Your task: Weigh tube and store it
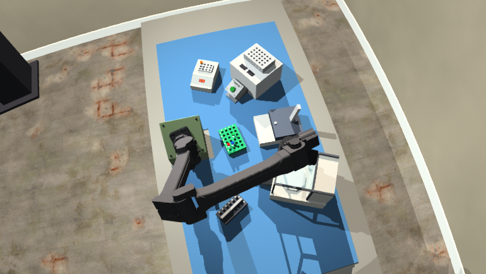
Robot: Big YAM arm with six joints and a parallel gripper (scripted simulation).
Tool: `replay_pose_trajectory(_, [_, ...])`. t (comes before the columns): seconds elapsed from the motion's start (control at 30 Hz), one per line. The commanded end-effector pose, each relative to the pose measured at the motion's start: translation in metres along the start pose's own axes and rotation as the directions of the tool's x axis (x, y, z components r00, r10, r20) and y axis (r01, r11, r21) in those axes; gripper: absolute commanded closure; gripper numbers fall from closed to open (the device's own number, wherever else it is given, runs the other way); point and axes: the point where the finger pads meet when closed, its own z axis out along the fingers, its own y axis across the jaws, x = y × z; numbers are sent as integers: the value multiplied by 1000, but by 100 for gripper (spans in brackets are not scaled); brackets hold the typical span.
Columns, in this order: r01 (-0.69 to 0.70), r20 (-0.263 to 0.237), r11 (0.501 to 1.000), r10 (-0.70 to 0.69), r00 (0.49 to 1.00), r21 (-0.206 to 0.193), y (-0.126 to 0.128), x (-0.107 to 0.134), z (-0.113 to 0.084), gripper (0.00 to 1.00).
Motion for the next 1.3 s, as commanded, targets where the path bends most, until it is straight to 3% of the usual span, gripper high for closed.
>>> replay_pose_trajectory(0.0, [-1,-5,1000,1,1000,-1,-1,3,2,70])
replay_pose_trajectory(1.0, [-1,-5,1000,1,1000,-1,-1,3,2,70])
replay_pose_trajectory(1.1, [-16,24,1000,17,1000,-21,1,-9,-20,70])
replay_pose_trajectory(1.27, [-11,21,1000,12,1000,-18,3,-9,-24,70])
